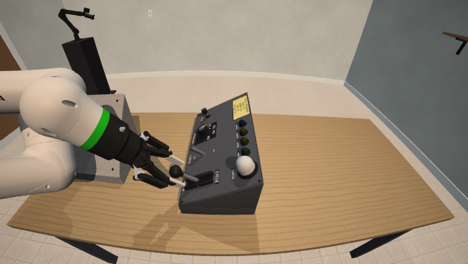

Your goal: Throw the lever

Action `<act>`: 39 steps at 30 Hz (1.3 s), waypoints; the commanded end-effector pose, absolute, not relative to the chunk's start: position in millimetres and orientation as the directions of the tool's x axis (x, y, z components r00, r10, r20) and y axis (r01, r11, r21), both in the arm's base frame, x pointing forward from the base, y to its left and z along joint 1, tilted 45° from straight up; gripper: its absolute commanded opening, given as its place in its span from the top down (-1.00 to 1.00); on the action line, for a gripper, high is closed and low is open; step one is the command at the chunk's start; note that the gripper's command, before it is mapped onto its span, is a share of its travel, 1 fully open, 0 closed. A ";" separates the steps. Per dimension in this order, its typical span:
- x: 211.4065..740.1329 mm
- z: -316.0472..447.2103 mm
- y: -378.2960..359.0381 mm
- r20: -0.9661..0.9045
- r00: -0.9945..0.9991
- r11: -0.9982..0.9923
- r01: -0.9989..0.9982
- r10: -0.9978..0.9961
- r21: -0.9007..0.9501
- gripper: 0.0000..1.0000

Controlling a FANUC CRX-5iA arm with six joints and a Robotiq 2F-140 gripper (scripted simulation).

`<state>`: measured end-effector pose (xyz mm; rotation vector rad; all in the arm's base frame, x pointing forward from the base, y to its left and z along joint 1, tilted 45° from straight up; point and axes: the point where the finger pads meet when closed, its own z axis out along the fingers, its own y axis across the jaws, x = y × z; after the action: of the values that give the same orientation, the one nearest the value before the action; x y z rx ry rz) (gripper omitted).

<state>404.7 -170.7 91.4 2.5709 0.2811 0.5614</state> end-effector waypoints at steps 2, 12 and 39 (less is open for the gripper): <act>404.8 91.5 -170.5 0.337 0.894 -0.859 0.093 0.295 0.504 0.12; 405.9 90.0 -171.2 0.337 0.894 -0.859 0.093 0.295 0.504 0.12; 406.6 88.7 -171.8 0.337 0.894 -0.859 0.093 0.295 0.504 0.12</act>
<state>406.5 -172.0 88.6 2.5709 0.2811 0.5614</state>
